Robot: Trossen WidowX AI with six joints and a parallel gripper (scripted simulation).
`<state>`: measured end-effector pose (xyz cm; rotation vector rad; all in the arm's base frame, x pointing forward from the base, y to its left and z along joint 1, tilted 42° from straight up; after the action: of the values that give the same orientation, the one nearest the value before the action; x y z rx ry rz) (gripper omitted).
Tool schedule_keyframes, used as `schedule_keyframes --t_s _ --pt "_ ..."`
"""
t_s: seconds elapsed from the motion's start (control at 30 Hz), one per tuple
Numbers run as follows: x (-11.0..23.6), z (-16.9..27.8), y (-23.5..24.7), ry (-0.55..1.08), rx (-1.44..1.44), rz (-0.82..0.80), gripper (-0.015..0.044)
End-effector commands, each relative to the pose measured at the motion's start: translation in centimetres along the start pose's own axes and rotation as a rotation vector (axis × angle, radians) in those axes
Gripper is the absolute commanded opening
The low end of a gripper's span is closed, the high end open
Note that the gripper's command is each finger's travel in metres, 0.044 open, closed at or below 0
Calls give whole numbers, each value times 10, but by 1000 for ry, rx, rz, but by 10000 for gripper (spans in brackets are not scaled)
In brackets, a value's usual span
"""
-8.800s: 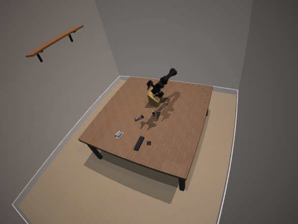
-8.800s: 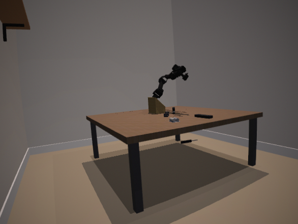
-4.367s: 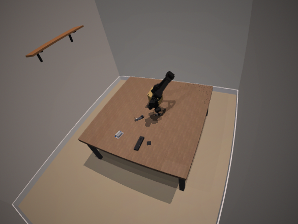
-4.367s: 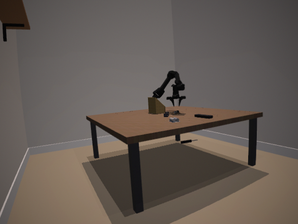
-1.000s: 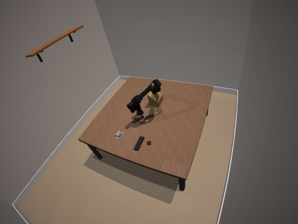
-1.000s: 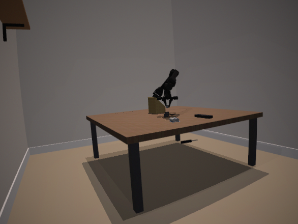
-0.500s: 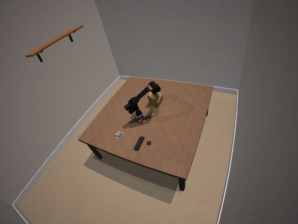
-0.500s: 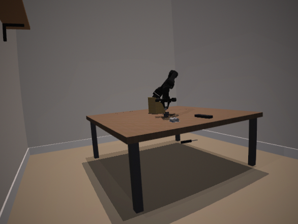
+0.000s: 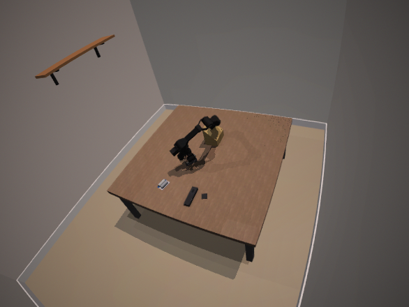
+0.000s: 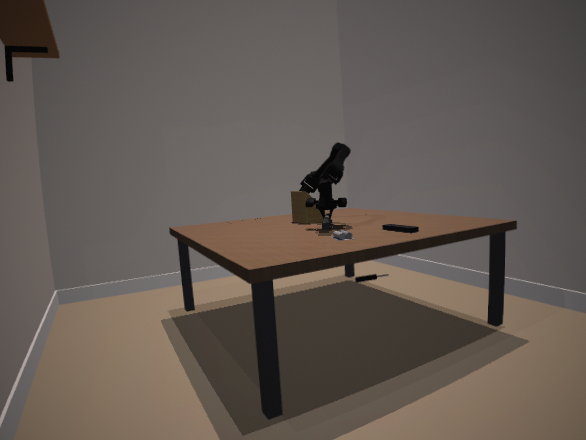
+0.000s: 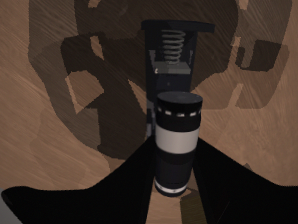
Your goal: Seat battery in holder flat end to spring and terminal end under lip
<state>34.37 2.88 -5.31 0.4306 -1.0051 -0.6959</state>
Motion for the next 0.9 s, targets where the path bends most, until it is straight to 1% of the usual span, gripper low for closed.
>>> schedule_keyframes --t_s 0.0,0.87 --pt "0 -3 1 10 10 -5 83" --pt "-6 -17 -1 128 17 -27 83"
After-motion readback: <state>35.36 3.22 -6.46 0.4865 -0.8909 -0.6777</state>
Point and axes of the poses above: the point midway between the two fingers, 35 mm back from their tips, its own x axis back along the fingers, its own y axis across the jaws, z = x × y, the point moved 5 cm from there along x, back along the fingers, and after that the axes turned 15 degrees about x, right-handed, at the moved point
